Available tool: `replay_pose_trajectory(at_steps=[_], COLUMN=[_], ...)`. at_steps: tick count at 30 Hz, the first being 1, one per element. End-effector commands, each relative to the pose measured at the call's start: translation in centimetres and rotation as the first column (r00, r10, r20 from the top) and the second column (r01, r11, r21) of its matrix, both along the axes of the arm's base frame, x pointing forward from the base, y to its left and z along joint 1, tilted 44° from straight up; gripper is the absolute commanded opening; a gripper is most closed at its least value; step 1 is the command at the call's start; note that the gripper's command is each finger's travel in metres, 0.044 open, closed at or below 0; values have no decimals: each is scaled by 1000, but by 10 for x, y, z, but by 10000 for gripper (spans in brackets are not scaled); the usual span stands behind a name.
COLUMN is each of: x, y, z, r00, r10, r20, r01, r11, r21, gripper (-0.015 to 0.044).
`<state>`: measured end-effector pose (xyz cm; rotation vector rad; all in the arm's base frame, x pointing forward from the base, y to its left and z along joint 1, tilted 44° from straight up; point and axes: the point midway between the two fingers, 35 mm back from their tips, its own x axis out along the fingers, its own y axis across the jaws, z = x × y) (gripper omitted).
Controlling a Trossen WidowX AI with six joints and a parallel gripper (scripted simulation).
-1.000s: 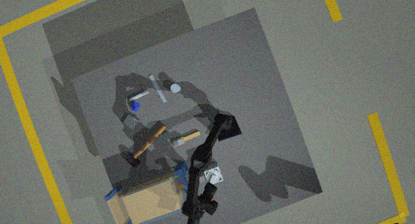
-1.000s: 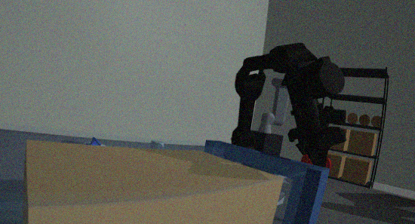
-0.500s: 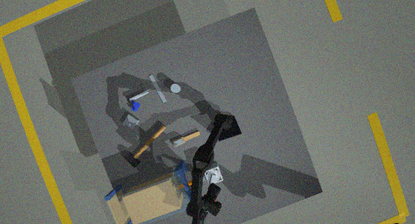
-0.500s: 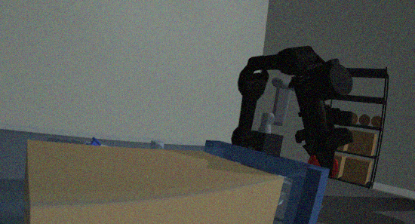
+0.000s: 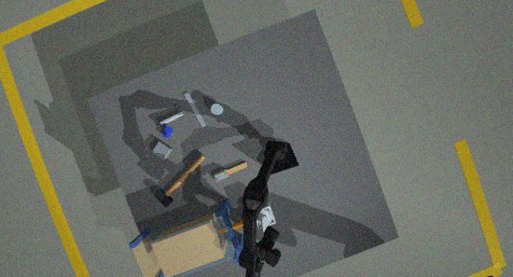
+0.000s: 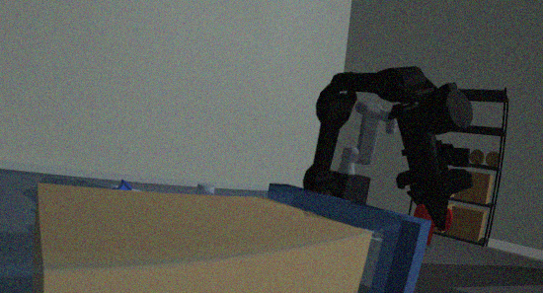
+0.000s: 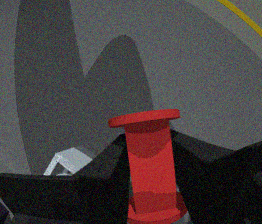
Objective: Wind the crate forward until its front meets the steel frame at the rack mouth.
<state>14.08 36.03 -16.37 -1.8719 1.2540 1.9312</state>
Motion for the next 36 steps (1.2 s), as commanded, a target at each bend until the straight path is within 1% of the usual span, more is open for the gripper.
replay_pose_trajectory(at_steps=[1, 36], x=[-20, -71], y=[-3, -23], z=[-3, 7], r00=[999, 999], r10=[0, 0], r20=[-36, -40], r01=[0, 0], r11=[1000, 1000], r21=[-11, -12], gripper=[0, 0])
